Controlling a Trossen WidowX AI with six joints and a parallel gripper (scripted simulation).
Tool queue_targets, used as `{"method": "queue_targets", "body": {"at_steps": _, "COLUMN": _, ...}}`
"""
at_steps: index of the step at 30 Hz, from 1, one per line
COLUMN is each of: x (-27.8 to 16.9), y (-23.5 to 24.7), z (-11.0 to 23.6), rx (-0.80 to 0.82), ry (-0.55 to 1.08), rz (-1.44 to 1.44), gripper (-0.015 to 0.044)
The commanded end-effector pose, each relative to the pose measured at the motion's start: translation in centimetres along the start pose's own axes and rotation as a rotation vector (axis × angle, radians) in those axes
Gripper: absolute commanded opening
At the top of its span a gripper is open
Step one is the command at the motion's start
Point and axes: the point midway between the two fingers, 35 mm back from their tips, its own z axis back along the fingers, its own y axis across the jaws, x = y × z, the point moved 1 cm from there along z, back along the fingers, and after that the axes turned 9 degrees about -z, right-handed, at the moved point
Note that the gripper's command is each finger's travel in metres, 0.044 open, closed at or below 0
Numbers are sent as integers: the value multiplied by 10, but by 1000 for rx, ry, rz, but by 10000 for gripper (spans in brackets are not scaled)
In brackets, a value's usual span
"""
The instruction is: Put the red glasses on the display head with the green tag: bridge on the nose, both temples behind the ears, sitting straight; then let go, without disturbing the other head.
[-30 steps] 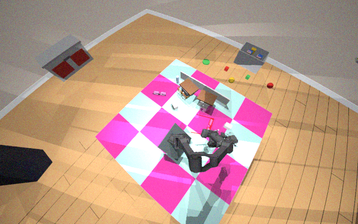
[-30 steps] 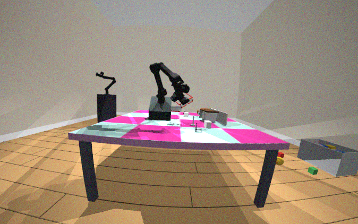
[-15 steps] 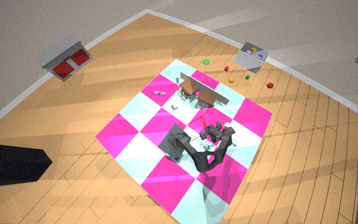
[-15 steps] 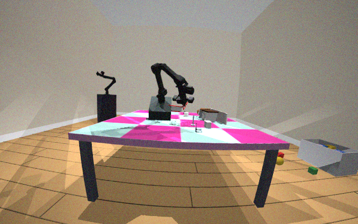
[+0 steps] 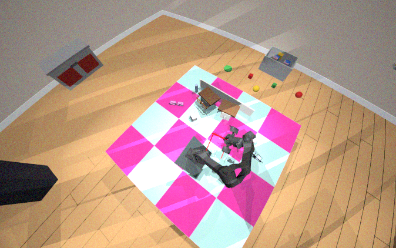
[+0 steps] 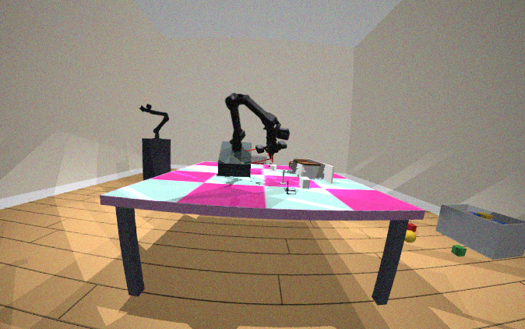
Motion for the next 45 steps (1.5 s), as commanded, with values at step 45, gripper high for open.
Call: {"method": "queue_targets", "body": {"at_steps": 45, "x": -83, "y": 31, "z": -67, "rx": -532, "ry": 34, "rz": 2257, "gripper": 0}}
